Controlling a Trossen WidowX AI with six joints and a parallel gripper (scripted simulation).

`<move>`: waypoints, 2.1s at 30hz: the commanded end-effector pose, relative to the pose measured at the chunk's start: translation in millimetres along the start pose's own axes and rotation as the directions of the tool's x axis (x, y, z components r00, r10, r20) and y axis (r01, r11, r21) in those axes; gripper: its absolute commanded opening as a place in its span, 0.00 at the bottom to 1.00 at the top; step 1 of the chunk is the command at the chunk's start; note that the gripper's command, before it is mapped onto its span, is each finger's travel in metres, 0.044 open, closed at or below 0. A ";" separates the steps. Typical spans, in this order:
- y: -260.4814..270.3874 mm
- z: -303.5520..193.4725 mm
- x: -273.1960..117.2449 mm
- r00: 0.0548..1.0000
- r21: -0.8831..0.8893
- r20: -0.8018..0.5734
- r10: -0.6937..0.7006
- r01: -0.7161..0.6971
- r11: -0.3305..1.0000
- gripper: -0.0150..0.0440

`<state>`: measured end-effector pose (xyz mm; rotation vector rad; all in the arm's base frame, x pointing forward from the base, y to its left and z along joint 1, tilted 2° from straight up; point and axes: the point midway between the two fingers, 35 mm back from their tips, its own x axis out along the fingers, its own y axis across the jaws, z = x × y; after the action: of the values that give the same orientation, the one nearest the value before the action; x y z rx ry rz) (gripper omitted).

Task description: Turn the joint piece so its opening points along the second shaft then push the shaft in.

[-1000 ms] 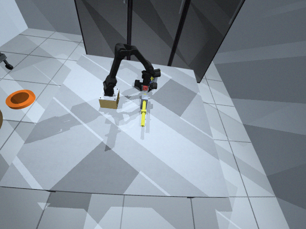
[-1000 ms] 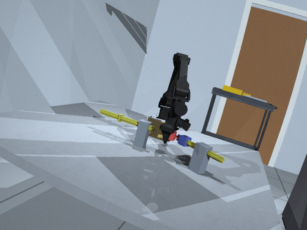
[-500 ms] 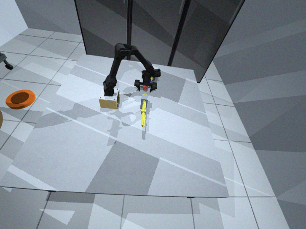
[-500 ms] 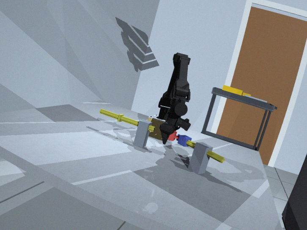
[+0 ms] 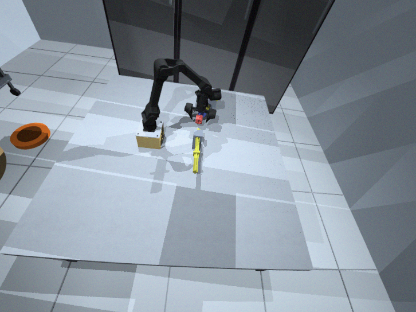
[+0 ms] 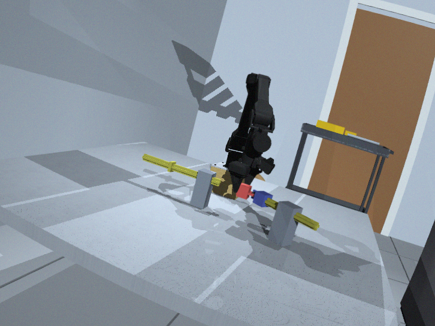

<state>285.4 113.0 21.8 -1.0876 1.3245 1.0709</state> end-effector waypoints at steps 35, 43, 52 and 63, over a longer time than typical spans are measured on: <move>-1.4 -1.3 -117.0 1.000 0.960 0.012 -0.012 -0.008 0.282 1.00; 0.8 -2.9 -127.8 1.000 0.986 0.013 -0.012 -0.011 0.164 1.00; -3.5 -13.7 -117.1 0.998 0.998 0.056 0.022 -0.056 0.003 1.00; -9.2 -34.6 -101.1 0.984 0.927 0.160 0.075 -0.124 -0.353 1.00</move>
<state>289.9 83.8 126.4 0.4456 1.6250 -0.2911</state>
